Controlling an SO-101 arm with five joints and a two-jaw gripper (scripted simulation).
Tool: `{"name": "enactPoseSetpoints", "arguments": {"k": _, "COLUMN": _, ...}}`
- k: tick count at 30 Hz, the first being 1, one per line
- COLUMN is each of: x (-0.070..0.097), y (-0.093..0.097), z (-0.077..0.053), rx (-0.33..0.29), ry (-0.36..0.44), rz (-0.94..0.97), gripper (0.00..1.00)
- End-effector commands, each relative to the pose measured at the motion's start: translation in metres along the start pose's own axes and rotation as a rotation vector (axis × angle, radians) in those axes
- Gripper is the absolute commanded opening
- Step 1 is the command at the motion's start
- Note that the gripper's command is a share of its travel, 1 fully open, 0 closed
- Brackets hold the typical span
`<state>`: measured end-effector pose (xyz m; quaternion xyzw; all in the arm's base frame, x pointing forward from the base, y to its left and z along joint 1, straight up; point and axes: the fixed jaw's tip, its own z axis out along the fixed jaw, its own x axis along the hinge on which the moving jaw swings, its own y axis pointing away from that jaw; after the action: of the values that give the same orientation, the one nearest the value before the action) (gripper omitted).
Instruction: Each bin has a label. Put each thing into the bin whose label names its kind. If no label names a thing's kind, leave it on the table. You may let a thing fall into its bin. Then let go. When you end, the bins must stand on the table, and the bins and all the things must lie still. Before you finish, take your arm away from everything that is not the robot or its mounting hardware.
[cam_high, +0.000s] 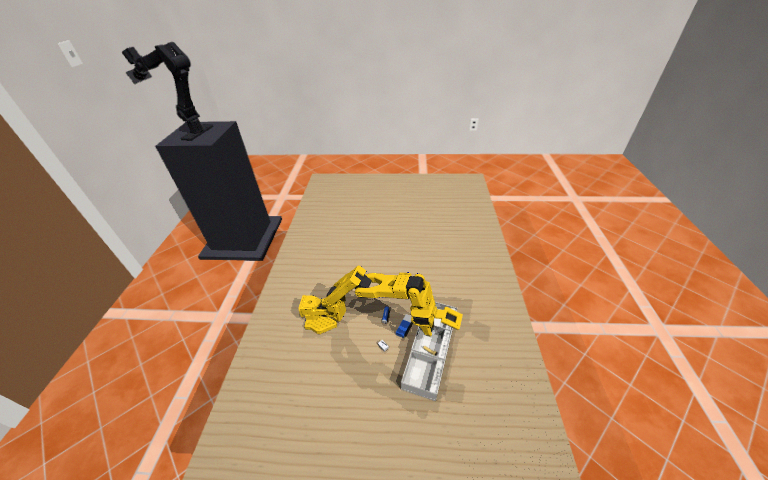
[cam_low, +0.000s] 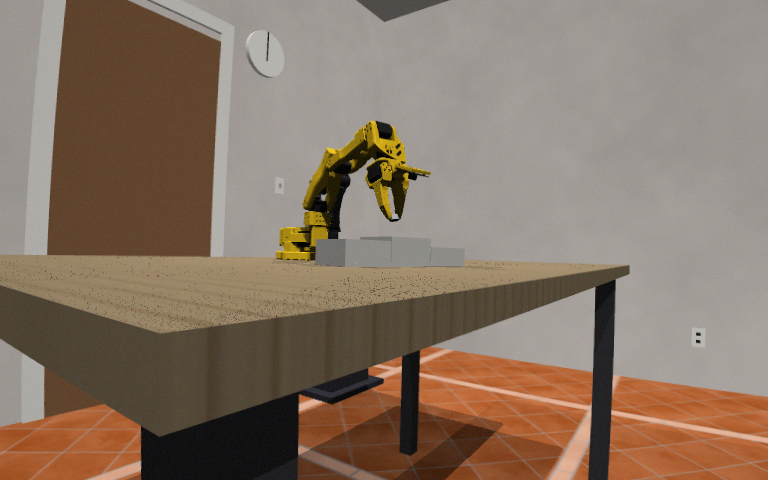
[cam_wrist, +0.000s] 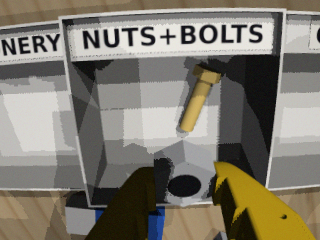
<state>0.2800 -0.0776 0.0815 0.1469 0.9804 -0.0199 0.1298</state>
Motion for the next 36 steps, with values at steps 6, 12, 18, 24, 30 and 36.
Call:
{"name": "enactPoseSetpoints", "arguments": {"k": 6, "x": -0.005, "y": -0.002, "z": -0.008, "rx": 0.000, "ry": -0.041, "rz": 0.016, "gripper": 0.00}}
{"name": "enactPoseSetpoints", "arguments": {"k": 12, "x": -0.005, "y": -0.002, "z": -0.003, "rx": 0.000, "ry": -0.041, "rz": 0.016, "gripper": 0.00}}
{"name": "enactPoseSetpoints", "arguments": {"k": 18, "x": -0.004, "y": -0.002, "z": 0.001, "rx": 0.000, "ry": -0.041, "rz": 0.016, "gripper": 0.00}}
{"name": "enactPoseSetpoints", "arguments": {"k": 24, "x": -0.002, "y": -0.002, "z": 0.007, "rx": 0.000, "ry": -0.041, "rz": 0.016, "gripper": 0.00}}
{"name": "enactPoseSetpoints", "arguments": {"k": 30, "x": -0.002, "y": -0.002, "z": 0.008, "rx": 0.000, "ry": -0.041, "rz": 0.016, "gripper": 0.00}}
{"name": "enactPoseSetpoints", "arguments": {"k": 36, "x": -0.002, "y": -0.002, "z": 0.008, "rx": 0.000, "ry": -0.041, "rz": 0.016, "gripper": 0.00}}
